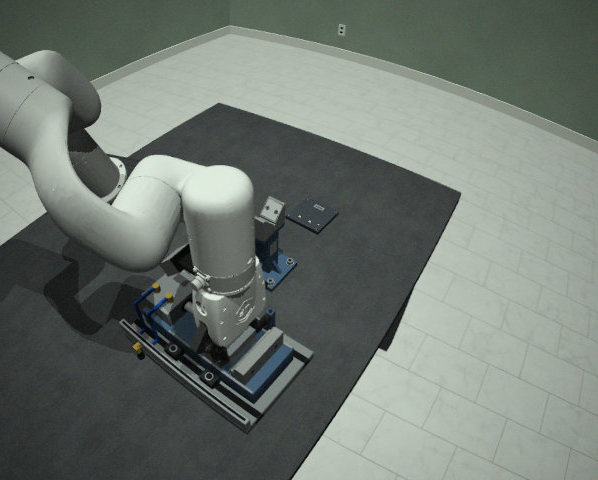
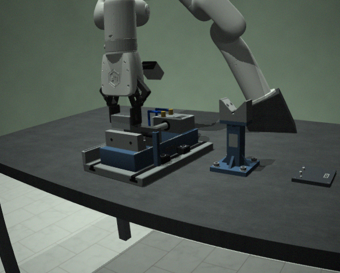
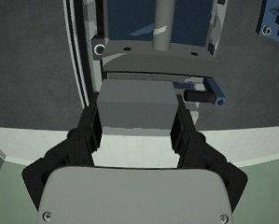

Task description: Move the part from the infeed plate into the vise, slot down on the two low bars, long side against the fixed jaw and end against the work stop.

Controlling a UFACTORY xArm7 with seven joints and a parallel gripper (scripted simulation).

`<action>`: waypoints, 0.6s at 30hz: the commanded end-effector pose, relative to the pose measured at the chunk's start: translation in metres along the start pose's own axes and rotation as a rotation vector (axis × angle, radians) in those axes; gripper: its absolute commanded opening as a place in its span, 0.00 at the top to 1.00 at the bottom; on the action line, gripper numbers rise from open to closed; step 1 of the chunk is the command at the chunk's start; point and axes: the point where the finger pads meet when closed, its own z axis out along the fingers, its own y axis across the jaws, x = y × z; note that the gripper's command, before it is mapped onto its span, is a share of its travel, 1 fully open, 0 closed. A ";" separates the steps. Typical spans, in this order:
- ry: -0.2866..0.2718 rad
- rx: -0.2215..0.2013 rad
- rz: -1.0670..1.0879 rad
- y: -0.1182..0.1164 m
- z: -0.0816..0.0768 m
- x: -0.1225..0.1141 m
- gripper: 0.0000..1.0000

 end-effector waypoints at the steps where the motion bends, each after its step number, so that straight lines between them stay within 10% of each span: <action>1: -0.005 0.000 -0.001 0.000 -0.001 -0.002 1.00; 18: -0.005 0.000 -0.001 0.000 0.004 -0.002 1.00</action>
